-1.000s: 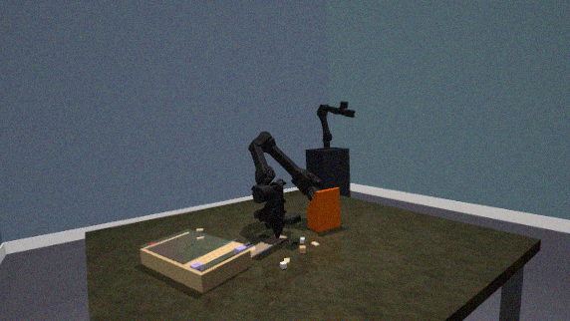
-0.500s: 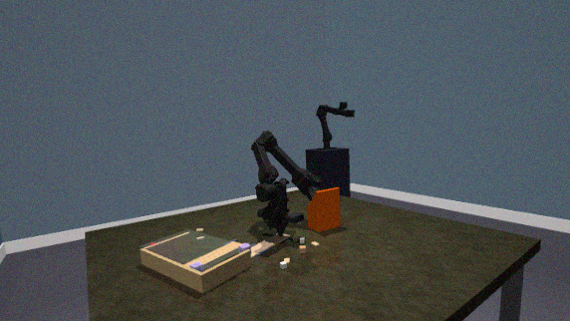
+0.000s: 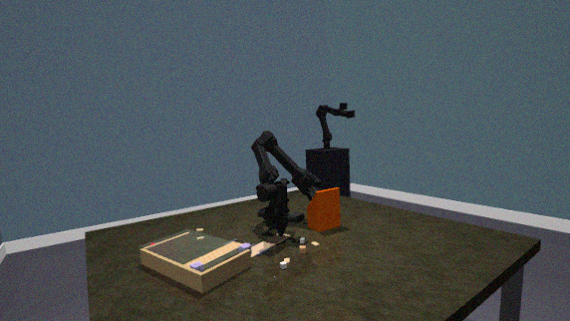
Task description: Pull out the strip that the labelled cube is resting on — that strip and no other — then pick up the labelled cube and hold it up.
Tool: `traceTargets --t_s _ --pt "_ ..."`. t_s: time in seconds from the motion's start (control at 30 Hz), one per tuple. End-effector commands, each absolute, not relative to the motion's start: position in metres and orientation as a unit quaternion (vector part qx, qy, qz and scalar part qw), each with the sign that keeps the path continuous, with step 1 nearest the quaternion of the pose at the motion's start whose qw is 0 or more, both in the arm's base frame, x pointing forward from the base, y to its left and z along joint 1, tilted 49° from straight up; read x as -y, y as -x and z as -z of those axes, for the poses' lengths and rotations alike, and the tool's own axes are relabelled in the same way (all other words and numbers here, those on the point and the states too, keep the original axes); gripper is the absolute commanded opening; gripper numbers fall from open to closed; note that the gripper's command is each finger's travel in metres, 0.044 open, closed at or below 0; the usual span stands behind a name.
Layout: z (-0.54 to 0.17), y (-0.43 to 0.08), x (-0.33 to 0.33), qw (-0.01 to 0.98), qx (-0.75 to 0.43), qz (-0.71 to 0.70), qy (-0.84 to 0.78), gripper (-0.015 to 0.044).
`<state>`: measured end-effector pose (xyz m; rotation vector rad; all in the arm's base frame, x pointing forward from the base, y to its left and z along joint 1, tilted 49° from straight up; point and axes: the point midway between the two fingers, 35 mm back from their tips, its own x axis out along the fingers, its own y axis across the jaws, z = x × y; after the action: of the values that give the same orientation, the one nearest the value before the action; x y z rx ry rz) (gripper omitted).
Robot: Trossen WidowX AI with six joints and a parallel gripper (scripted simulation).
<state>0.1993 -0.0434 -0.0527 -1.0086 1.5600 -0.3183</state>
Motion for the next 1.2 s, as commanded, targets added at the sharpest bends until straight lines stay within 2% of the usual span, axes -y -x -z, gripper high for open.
traceTargets --t_s 0.0,0.73,0.93,1.07,1.17 --pt "0.053 -0.192 0.048 0.579 -0.678 0.138 0.432 0.0" --pt "0.053 -0.192 0.048 0.579 -0.678 0.138 0.432 0.0" --pt "0.026 -0.198 0.013 0.58 -0.677 0.137 0.431 0.0" --pt "0.025 -0.198 0.012 0.579 -0.678 0.138 0.432 0.0" --pt "0.029 -0.211 0.009 0.602 -0.669 0.173 0.4 0.0079"
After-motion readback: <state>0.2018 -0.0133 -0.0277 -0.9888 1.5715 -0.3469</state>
